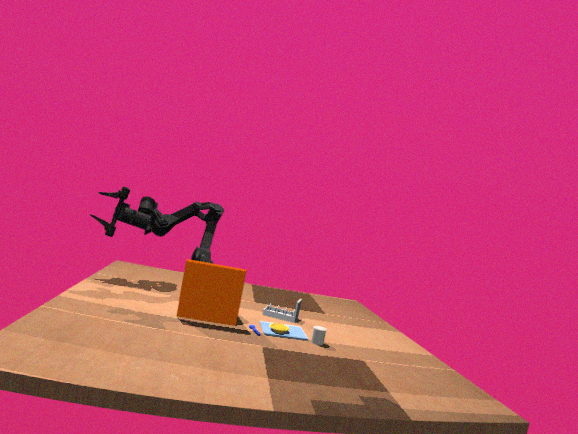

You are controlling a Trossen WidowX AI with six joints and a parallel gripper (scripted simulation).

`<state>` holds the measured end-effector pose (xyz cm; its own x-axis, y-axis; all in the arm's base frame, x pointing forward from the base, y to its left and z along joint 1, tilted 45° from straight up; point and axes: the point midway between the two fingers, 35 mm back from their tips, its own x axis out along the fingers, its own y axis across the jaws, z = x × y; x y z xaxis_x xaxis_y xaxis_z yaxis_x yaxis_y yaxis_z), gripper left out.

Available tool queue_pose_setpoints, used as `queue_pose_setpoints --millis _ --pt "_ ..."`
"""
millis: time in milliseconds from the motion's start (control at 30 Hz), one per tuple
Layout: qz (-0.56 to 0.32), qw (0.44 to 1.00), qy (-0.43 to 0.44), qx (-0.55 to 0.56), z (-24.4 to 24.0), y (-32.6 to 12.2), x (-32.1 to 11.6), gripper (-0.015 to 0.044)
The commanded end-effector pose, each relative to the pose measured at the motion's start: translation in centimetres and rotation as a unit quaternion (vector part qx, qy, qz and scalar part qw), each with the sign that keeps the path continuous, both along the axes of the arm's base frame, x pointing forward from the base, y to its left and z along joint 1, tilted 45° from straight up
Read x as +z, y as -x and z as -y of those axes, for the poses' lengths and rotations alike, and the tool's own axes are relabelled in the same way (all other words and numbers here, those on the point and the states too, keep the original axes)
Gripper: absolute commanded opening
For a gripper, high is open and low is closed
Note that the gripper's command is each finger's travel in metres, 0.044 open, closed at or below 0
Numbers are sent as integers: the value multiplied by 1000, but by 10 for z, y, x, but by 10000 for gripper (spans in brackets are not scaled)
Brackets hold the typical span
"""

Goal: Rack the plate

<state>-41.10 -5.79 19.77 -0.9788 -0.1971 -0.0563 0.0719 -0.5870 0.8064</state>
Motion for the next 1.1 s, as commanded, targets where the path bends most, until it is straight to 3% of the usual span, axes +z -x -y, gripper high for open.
queue_pose_setpoints --millis 0,333,1067 --pt "1 1000 0 1 1 0 0 400" --pt "49 996 -22 77 53 -5 -24 400" --pt "125 920 -195 315 206 -62 -86 400"
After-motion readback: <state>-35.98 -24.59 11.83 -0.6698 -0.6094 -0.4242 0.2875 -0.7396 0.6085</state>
